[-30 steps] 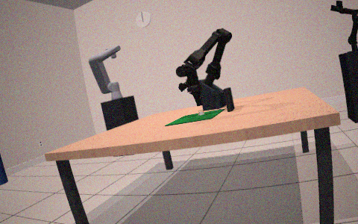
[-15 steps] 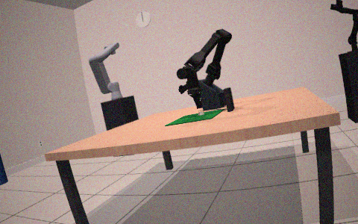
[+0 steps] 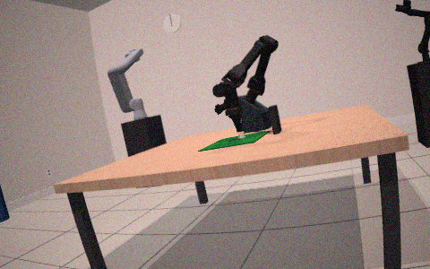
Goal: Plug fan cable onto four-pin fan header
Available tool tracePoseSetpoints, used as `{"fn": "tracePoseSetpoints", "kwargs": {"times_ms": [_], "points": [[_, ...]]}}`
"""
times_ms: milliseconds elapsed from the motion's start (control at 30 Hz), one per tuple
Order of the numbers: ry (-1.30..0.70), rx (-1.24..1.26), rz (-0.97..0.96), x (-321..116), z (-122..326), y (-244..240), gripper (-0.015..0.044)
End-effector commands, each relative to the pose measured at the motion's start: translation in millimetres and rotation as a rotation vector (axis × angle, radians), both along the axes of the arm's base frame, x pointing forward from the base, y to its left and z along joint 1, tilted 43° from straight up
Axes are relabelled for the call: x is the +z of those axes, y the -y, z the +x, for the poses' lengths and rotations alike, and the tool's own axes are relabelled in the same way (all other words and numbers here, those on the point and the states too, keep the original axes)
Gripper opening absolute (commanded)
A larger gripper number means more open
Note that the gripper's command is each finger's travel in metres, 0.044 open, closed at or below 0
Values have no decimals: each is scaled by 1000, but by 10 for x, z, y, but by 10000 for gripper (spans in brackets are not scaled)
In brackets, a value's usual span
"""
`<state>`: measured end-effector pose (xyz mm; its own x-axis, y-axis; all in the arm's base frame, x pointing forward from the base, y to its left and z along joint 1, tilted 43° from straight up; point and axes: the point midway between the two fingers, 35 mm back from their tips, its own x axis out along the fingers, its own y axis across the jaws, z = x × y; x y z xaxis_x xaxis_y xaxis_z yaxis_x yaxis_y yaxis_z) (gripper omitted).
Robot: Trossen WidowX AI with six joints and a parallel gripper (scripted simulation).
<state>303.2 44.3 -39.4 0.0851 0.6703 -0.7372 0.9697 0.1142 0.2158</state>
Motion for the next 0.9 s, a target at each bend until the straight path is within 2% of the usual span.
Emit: {"fn": "tracePoseSetpoints", "kwargs": {"times_ms": [0,867], "points": [[-13,-7,6,-15,-35,-12,0],[-7,-2,5,0,-4,-25,0]]}}
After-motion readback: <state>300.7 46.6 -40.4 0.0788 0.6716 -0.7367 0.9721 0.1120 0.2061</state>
